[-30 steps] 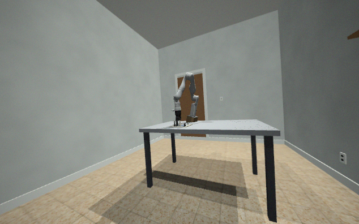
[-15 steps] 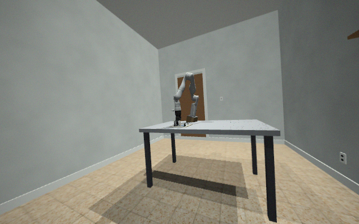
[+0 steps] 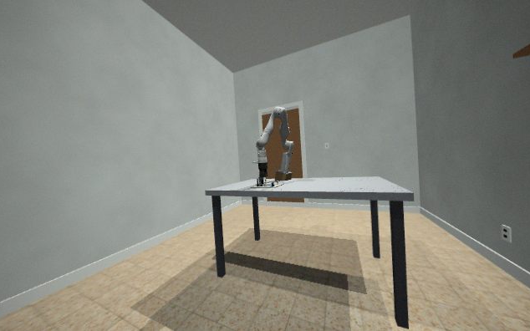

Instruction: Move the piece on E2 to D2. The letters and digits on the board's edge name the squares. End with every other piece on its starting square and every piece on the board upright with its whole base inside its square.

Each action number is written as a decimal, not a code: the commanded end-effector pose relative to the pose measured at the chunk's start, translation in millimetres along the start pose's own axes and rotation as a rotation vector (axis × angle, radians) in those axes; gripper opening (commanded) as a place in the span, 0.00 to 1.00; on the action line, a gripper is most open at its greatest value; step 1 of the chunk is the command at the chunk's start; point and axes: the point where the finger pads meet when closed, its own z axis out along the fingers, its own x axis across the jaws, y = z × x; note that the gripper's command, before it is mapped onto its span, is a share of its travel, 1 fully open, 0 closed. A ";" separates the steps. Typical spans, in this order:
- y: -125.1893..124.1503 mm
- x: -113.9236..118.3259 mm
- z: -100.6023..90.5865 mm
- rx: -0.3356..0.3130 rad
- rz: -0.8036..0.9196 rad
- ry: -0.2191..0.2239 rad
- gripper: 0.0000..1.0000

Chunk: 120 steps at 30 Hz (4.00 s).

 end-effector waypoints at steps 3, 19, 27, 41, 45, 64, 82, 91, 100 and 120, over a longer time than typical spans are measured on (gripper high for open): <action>0.3 -3.1 -20.3 0.001 -0.002 -0.009 0.68; 0.4 -2.6 -82.7 0.001 -0.002 -0.009 0.68; 0.4 -2.5 -85.8 0.001 -0.002 -0.009 1.00; 0.4 -2.5 -85.8 0.001 -0.002 -0.009 1.00; 0.4 -2.5 -85.8 0.001 -0.002 -0.009 1.00; 0.4 -2.1 -130.8 0.001 -0.002 -0.009 1.00; 0.5 -1.8 -164.6 0.001 -0.002 -0.009 1.00; 0.5 -1.8 -164.6 0.001 -0.002 -0.009 1.00; 0.5 -1.8 -164.6 0.001 -0.002 -0.009 1.00; 0.5 -1.8 -164.6 0.001 -0.002 -0.009 1.00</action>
